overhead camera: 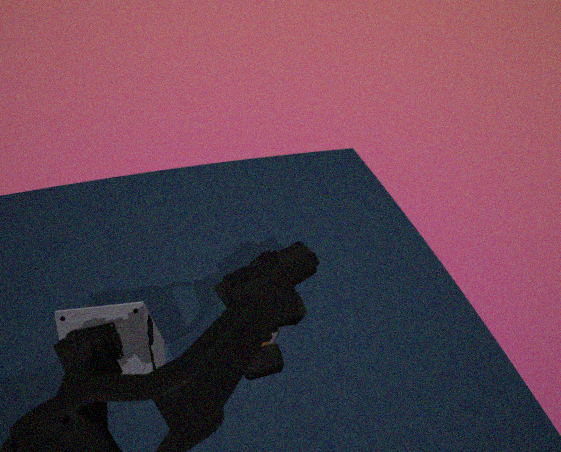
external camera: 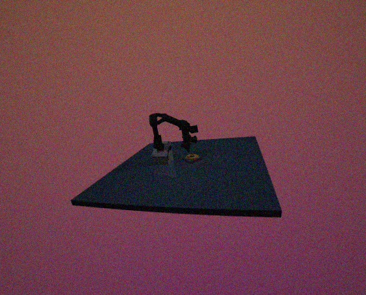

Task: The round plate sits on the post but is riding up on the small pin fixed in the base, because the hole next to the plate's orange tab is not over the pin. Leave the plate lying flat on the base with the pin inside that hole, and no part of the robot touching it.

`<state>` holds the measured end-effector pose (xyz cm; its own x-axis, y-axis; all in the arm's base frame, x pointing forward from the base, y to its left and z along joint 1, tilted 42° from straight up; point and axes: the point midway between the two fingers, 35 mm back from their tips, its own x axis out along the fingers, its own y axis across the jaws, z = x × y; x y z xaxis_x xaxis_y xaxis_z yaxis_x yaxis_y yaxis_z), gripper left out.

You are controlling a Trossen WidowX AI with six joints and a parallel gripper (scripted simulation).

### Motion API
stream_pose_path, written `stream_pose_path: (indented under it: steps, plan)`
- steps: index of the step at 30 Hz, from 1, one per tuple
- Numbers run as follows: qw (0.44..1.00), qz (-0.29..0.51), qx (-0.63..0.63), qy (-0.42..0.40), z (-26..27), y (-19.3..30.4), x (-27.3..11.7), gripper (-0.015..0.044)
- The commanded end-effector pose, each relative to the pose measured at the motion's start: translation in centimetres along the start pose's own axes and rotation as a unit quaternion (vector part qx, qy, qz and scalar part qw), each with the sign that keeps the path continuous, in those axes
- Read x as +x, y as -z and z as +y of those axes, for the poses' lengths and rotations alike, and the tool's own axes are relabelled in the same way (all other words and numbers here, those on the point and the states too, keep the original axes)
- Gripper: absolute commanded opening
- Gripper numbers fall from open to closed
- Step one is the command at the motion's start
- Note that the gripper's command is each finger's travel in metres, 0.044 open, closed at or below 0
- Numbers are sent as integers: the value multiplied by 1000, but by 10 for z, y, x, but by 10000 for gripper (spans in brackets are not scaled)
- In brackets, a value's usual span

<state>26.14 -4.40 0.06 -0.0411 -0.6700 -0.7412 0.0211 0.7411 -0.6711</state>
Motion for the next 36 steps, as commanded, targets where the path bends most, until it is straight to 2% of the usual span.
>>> stream_pose_path:
  steps: [1,14,36]
  plan:
    - [1000,11,-7,-1,5,7,1,0]
    - [1000,11,-7,0,6,11,48,0]
    - [1000,11,-8,0,18,30,50,0]
